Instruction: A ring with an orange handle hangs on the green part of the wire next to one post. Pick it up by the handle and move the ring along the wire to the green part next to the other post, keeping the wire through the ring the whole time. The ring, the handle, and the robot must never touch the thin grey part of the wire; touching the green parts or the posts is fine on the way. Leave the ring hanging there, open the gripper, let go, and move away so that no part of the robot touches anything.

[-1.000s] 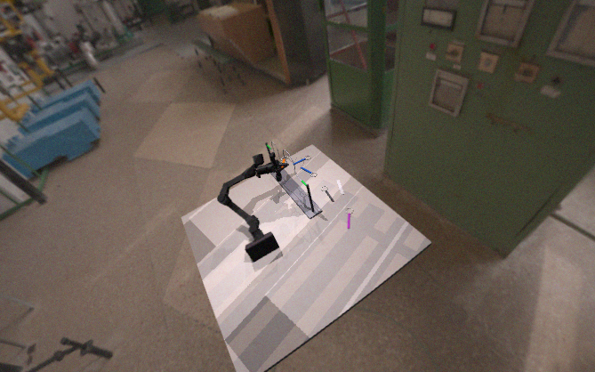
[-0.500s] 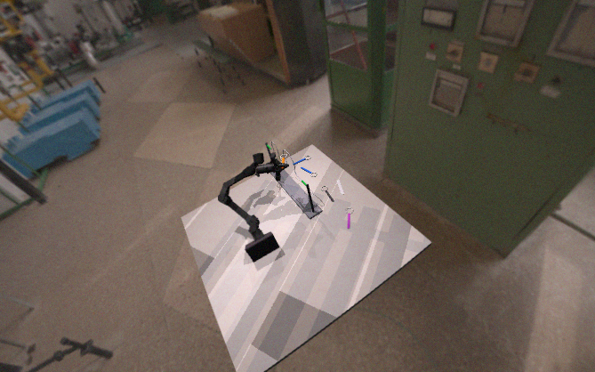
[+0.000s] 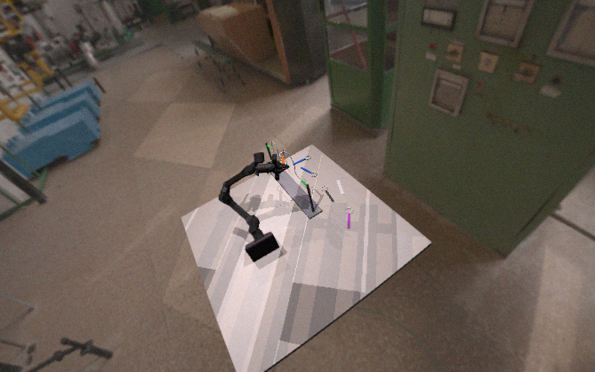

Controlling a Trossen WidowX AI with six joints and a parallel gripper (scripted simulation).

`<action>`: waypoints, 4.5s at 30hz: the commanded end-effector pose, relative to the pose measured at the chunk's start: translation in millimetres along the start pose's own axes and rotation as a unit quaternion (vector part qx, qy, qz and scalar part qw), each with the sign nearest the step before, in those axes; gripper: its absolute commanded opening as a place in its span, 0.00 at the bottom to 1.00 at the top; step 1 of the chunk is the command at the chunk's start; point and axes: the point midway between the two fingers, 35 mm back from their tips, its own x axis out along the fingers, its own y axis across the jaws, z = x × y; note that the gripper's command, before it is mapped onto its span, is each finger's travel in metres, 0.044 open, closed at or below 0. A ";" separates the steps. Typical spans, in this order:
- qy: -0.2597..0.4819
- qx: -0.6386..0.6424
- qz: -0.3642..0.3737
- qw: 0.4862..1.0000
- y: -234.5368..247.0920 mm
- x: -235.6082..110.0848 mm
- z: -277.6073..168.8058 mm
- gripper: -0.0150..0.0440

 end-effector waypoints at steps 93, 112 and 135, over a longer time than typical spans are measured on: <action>-0.066 0.542 0.299 0.783 38.8 -6.3 25.1 0.00; -0.077 0.625 0.344 0.697 40.5 -10.8 33.8 0.00; -0.089 0.715 0.393 0.572 38.9 -17.1 44.8 0.00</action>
